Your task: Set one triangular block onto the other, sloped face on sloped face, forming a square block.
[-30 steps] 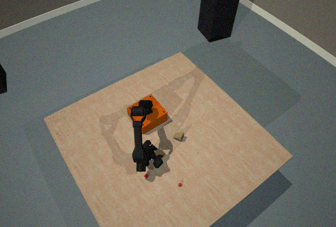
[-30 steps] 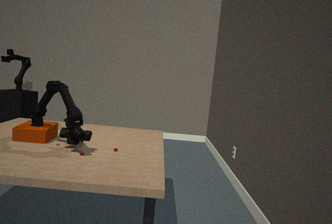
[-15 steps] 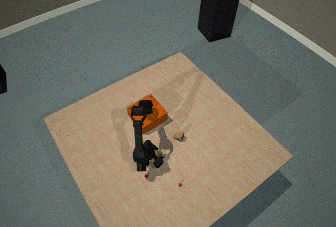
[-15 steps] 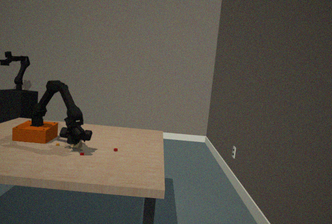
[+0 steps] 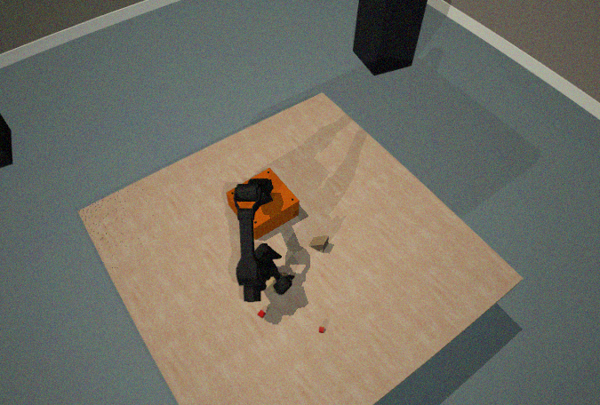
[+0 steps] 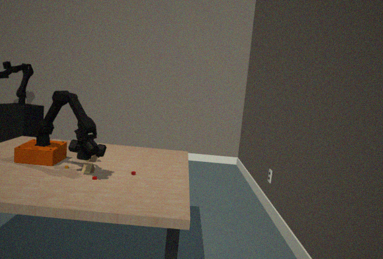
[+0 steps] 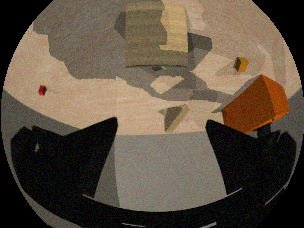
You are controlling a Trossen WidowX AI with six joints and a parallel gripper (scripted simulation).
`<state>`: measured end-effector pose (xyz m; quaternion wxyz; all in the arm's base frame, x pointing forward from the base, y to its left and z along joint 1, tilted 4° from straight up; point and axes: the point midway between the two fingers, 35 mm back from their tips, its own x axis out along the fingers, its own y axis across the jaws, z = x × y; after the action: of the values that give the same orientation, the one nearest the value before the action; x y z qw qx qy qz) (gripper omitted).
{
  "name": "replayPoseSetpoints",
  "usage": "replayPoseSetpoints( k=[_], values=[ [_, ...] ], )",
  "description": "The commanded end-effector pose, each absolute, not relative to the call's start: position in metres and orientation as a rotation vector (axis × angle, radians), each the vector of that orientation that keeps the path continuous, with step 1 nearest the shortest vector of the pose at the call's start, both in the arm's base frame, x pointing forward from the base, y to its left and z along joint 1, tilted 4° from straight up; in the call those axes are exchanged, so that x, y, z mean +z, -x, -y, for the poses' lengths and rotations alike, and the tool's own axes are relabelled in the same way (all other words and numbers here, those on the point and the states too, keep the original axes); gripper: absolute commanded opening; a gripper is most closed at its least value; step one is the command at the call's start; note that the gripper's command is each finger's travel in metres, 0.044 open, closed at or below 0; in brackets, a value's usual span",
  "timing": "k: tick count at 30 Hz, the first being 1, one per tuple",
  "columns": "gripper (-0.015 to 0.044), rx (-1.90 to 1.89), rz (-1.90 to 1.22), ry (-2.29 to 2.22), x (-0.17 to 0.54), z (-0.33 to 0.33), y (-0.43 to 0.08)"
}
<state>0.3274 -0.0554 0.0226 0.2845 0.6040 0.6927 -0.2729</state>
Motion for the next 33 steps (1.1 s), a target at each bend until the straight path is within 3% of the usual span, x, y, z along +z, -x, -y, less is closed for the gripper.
replayPoseSetpoints(
  k=[1,9,18,33],
  values=[
    [0.044,-0.704,-1.814,-1.608,0.081,0.052,-0.331],
    [0.044,-0.705,-1.786,-1.606,0.075,0.065,-0.335],
    [0.044,-0.724,-1.745,-1.612,0.039,0.159,-0.343],
    [0.044,-0.726,-1.761,-1.594,-0.014,0.118,-0.341]
  ],
)
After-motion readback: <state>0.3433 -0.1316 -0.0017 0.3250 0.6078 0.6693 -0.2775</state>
